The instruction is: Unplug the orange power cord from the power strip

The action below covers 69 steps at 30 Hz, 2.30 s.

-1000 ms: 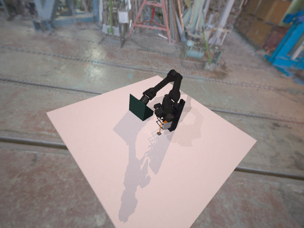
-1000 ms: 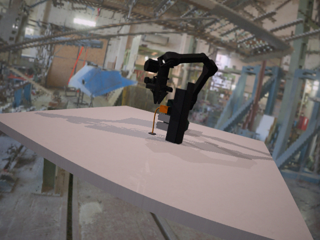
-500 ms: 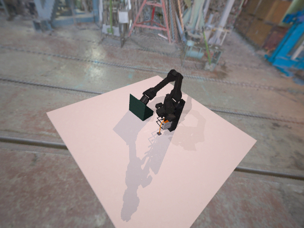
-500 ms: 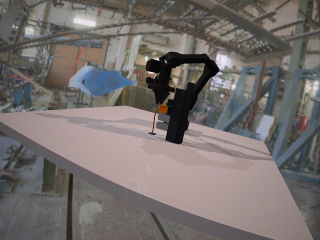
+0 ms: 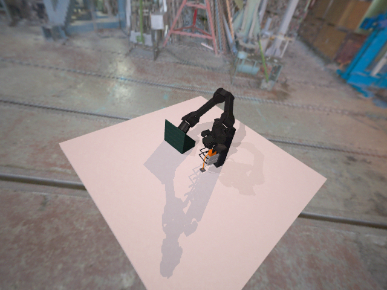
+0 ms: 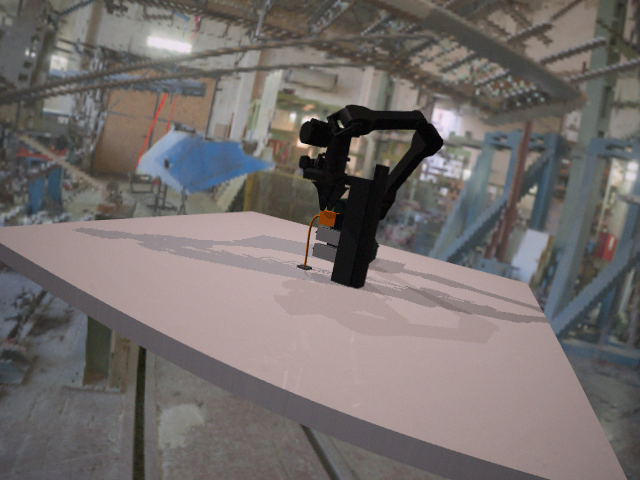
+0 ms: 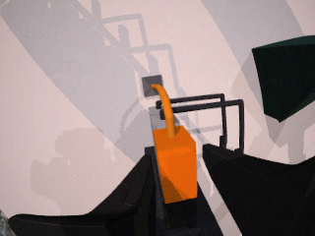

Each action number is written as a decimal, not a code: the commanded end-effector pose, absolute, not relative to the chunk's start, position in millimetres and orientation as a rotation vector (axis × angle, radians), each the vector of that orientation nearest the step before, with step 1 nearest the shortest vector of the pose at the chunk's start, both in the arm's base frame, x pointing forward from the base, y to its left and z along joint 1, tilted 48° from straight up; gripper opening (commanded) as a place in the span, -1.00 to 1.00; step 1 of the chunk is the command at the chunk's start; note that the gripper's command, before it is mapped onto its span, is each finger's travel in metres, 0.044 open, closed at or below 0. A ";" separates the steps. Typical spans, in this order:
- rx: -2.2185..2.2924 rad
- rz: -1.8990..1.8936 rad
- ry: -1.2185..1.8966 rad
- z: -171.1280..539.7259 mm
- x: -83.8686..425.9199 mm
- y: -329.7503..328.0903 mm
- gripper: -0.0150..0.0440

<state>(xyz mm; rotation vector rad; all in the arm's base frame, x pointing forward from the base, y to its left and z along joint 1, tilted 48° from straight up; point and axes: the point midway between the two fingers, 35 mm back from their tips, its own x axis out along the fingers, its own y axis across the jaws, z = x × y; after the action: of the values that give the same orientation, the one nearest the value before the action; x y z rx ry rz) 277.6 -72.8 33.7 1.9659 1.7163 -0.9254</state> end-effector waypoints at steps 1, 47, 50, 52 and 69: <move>1.973 -0.927 1.715 38.0 278.6 -69.3 0.05; 1.967 -0.929 1.713 12.6 274.3 -81.5 -0.49; 1.967 -0.930 1.713 9.4 273.1 -85.2 -0.49; 1.967 -0.930 1.712 7.3 272.3 -87.7 -0.49; 1.971 -0.928 1.713 0.9 268.7 -88.4 -0.14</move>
<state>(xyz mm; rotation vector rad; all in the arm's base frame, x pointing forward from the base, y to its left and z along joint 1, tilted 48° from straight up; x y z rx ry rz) 264.3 -93.6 -4.8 1.9746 1.7322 -0.9371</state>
